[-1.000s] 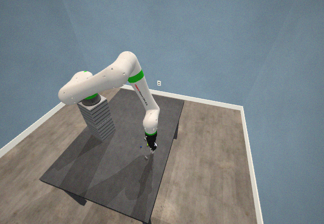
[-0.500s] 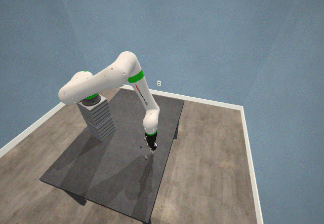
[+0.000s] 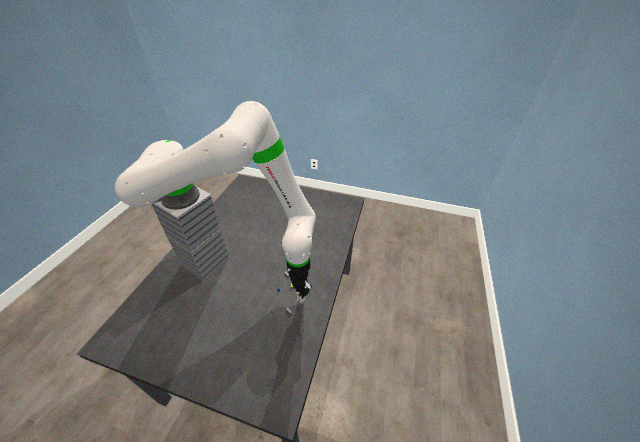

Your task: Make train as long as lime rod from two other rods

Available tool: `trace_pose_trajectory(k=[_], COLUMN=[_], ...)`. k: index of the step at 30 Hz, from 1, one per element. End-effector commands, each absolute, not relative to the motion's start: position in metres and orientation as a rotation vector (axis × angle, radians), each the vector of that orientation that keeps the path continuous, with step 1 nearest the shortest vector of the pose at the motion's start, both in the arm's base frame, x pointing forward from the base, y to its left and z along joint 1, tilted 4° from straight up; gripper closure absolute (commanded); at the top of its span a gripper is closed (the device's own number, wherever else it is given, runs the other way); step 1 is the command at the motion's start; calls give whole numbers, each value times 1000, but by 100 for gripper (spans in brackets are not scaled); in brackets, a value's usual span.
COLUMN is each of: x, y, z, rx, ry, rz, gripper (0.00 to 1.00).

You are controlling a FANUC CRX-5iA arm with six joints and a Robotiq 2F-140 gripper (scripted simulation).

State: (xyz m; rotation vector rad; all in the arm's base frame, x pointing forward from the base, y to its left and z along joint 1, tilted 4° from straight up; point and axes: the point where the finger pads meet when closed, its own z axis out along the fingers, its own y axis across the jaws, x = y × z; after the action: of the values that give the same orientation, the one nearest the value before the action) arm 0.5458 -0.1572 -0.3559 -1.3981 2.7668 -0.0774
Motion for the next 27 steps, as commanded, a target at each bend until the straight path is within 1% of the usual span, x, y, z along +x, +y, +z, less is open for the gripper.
trace_pose_trajectory(k=[1, 27], x=[546, 547], y=[-157, -158], z=[-356, -368], rx=[-1398, -1398], ry=[2767, 2767], rz=[-78, -78], gripper=[97, 97])
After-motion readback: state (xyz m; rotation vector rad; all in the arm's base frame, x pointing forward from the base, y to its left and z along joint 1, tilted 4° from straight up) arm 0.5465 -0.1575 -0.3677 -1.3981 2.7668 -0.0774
